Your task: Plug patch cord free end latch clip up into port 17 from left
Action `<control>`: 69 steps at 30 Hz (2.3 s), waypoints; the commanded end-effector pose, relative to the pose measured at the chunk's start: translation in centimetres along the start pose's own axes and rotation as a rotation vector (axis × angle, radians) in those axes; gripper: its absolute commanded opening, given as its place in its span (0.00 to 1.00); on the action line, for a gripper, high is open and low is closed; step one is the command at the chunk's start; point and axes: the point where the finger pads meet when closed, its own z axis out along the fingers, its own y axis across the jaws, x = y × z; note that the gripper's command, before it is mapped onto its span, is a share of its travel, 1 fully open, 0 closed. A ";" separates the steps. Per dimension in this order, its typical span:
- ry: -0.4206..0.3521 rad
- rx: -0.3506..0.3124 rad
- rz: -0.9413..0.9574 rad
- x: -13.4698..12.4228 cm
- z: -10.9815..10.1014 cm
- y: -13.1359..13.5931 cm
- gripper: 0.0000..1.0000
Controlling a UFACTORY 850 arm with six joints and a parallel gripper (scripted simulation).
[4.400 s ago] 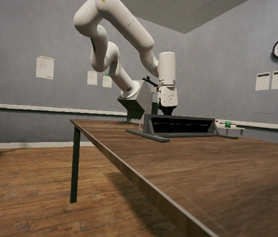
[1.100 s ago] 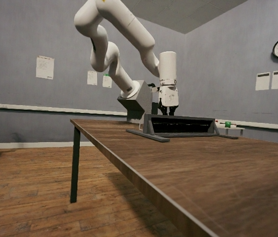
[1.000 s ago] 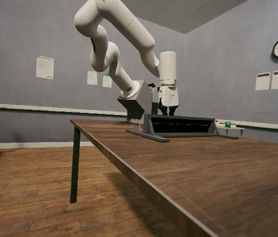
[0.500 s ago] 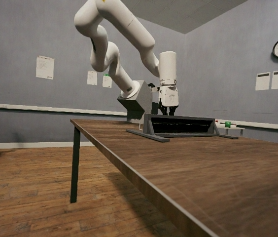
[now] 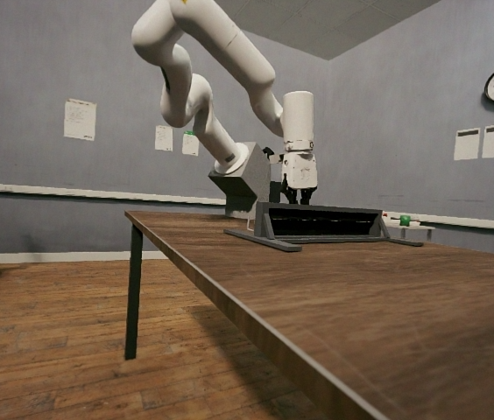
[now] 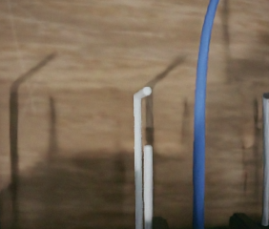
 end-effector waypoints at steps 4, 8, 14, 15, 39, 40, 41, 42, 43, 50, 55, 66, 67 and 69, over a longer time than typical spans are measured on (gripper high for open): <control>-0.001 0.000 0.000 -0.1 -0.1 0.0 0.39; -0.001 0.000 0.000 -0.1 -0.2 0.0 0.39; -0.001 0.000 0.000 0.0 -1.0 0.1 0.39; -0.001 0.000 0.000 0.0 -1.0 0.1 0.39; -0.001 0.000 0.000 0.1 -7.0 1.0 0.39; -0.001 0.000 0.000 0.1 -7.2 1.0 0.39; -0.001 0.000 0.000 0.1 -7.4 1.0 0.39; -0.001 0.000 0.000 0.1 -7.5 1.0 0.39; -0.001 0.000 0.000 0.1 -7.6 1.1 0.39; -0.001 0.000 0.000 0.1 -8.0 1.1 0.39; -0.001 0.000 0.000 0.1 -8.0 1.1 0.00; -0.001 0.000 0.000 0.1 -8.0 1.1 0.00; -0.001 0.000 0.000 0.1 -8.0 1.1 0.00; -0.001 0.000 0.000 0.1 -8.0 1.1 0.00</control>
